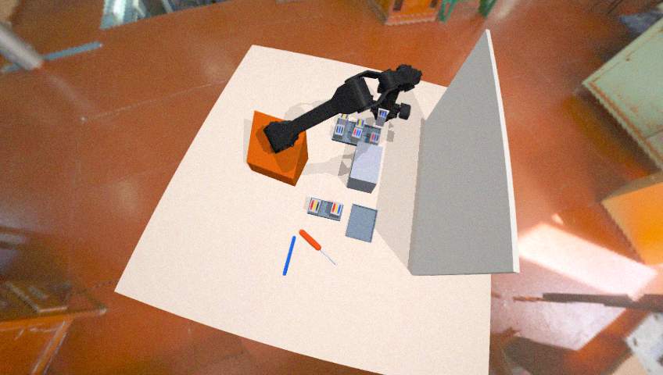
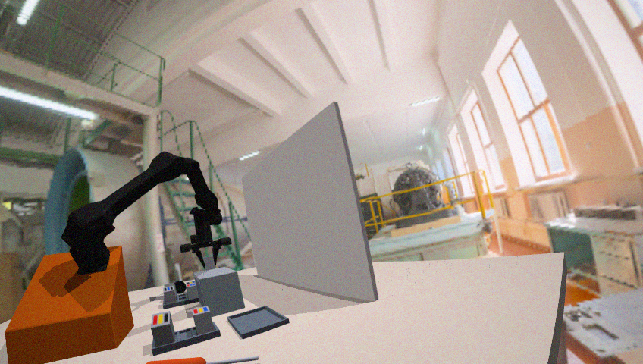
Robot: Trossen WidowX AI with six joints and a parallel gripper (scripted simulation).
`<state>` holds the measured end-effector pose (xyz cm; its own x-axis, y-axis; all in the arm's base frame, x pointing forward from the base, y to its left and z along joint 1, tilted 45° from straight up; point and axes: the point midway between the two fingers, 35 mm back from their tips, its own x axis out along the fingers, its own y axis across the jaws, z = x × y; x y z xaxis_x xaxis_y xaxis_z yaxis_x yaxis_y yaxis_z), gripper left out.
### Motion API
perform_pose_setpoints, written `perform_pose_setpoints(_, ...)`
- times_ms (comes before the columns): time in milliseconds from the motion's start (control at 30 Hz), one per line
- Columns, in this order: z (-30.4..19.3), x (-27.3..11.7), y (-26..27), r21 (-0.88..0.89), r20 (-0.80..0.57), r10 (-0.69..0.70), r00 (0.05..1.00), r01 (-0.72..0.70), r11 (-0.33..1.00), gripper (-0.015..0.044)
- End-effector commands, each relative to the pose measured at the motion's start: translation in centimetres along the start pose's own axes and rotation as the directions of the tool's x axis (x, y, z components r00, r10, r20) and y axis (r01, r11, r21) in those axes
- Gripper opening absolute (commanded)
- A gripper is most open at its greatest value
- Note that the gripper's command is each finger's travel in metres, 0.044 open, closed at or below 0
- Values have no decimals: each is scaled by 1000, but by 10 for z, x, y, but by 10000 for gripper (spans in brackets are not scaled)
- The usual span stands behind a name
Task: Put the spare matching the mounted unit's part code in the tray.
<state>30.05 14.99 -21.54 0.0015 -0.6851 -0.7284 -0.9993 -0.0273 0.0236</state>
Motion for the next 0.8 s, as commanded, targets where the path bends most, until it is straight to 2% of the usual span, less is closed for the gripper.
perform_pose_setpoints(0,-2,-8,0,9,3,8,1000,-8,1000,0)
perform_pose_setpoints(100,0,-14,-2,5,7,-8,1000,8,1000,0)
perform_pose_setpoints(367,-8,-80,3,7,6,9,1000,-9,1000,0)
perform_pose_setpoints(567,-13,-83,1,6,8,10,1000,-10,1000,0)
perform_pose_setpoints(767,-51,-91,-24,-1,30,8,1000,-8,1000,0)
